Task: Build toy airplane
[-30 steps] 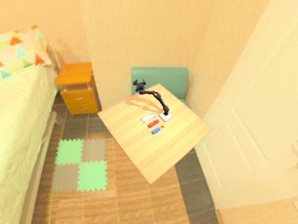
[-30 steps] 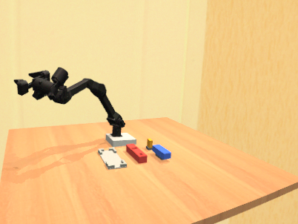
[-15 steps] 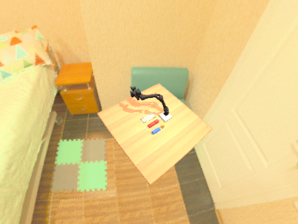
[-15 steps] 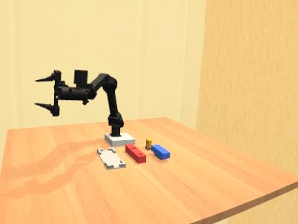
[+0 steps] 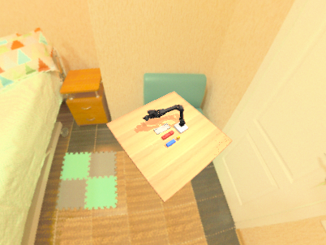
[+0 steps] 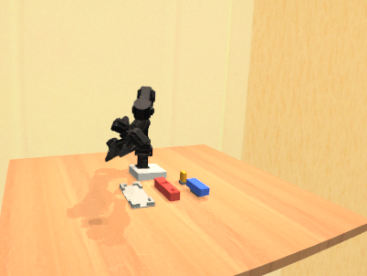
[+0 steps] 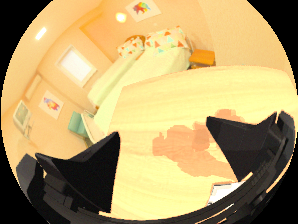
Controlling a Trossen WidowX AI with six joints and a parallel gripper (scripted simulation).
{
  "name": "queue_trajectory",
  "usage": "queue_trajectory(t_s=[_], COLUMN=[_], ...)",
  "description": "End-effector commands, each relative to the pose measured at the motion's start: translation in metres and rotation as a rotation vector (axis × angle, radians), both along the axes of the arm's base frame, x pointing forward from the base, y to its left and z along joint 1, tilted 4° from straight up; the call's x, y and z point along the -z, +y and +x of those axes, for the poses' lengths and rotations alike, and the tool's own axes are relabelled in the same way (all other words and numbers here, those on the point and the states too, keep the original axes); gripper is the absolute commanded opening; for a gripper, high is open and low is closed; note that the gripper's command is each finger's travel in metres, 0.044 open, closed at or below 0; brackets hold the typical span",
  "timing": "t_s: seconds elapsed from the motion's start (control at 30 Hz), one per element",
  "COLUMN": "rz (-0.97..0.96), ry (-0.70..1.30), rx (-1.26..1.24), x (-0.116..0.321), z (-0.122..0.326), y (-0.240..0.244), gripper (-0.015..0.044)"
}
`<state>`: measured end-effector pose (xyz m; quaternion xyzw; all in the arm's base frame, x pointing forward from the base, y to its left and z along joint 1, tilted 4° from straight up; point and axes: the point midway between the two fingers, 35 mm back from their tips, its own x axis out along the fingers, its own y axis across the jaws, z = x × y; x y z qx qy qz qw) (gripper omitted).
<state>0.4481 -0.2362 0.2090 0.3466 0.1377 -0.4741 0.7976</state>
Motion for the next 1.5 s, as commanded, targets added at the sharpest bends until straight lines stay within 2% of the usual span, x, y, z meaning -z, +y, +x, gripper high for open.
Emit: queue_trajectory(t_s=[0.0,0.2,0.4,0.53,0.73,0.9,1.47], rz=[0.032,0.089,0.165,0.222,0.226,0.226,0.226], ry=[0.222,0.58,0.879,1.018,1.024,1.024,1.024], rx=[-0.227,-0.666,-1.117,-1.367,-1.379,-1.379,-1.379], x=[0.026,0.063,0.084,0.088,0.09,0.139,0.166], z=[-0.011,-0.055,-0.127,-0.174,-0.177,-0.177,-0.176], y=[0.052,0.144,0.222,0.257,0.258,0.261,0.263], gripper=[0.044,0.044,0.044,0.044,0.044,0.044,0.044])
